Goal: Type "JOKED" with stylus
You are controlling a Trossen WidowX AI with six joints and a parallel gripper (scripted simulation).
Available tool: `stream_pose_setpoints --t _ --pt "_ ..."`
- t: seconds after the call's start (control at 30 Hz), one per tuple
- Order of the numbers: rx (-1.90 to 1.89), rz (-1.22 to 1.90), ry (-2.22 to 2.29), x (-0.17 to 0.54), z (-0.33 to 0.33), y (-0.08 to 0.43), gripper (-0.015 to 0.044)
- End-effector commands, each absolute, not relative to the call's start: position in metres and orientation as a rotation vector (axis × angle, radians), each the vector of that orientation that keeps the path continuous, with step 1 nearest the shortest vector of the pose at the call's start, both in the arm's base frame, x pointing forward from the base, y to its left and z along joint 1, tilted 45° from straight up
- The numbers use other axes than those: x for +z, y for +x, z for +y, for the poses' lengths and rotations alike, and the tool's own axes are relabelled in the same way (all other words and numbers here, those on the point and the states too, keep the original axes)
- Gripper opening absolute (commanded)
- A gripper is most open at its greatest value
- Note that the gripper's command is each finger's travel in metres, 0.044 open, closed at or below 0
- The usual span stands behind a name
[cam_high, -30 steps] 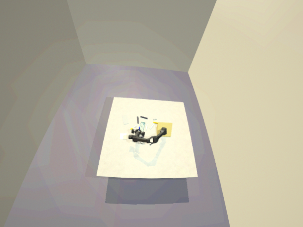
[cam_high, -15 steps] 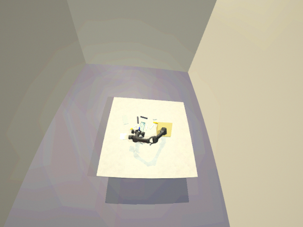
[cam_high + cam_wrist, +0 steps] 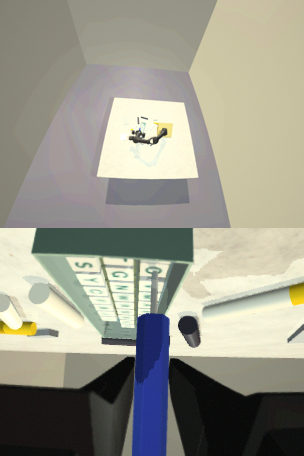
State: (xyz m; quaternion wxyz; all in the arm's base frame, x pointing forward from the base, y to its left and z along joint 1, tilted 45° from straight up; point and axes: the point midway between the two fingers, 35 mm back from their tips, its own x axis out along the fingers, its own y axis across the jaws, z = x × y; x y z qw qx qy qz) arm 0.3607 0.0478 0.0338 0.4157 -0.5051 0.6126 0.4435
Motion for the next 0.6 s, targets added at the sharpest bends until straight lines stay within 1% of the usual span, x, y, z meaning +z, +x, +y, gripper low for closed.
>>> stream_pose_setpoints --t 0.0,0.37,0.57 --pt "1.111 1.54 -1.263 0.032 0.049 0.361 0.0081" --pt "1.11 1.54 -1.263 0.034 0.048 0.361 0.0081" --pt "1.109 1.54 -1.264 0.056 0.025 0.361 0.0081"
